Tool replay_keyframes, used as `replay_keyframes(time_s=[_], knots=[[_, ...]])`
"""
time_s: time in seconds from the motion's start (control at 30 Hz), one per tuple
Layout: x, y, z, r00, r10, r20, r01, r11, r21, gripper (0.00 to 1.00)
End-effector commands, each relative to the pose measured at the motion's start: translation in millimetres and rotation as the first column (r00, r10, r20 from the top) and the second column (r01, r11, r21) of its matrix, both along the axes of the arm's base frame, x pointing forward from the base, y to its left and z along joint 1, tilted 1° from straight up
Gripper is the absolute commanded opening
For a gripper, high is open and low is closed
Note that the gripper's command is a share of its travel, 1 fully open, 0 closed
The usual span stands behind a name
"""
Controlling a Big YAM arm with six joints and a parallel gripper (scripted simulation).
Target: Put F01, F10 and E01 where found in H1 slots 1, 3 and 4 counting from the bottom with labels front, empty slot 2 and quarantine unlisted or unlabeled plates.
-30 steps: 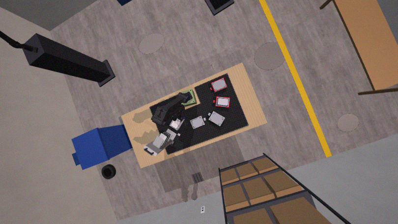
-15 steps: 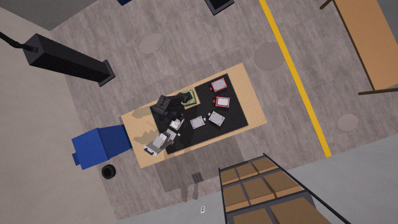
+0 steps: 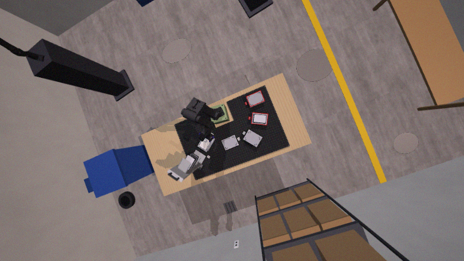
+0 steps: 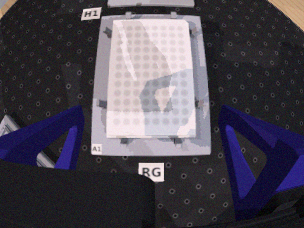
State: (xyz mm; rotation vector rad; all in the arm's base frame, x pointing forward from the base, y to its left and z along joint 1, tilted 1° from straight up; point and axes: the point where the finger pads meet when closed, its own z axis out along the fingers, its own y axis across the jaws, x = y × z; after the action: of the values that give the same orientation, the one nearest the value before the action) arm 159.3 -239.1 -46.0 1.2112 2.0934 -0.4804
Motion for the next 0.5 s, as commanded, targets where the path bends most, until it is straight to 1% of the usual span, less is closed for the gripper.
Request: replay_keyframes(time_s=[0.0, 0.13, 0.33, 0.37, 0.47], knots=[[-0.6, 1.4, 6.6, 1.0, 0.001, 0.004, -0.001, 1.0, -0.001, 1.0], [-0.8, 1.4, 10.0, 1.0, 0.001, 0.004, -0.001, 1.0, -0.002, 1.0], [1.4, -2.4, 22.5, 1.0, 0.0, 0.009, 0.0, 1.0, -0.01, 1.0], [2.4, -3.9, 25.3, 1.0, 0.0, 0.011, 0.0, 1.0, -0.013, 1.0], [9.6, -15.5, 42.6, 1.0, 0.0, 0.025, 0.001, 0.999, -0.035, 1.0]])
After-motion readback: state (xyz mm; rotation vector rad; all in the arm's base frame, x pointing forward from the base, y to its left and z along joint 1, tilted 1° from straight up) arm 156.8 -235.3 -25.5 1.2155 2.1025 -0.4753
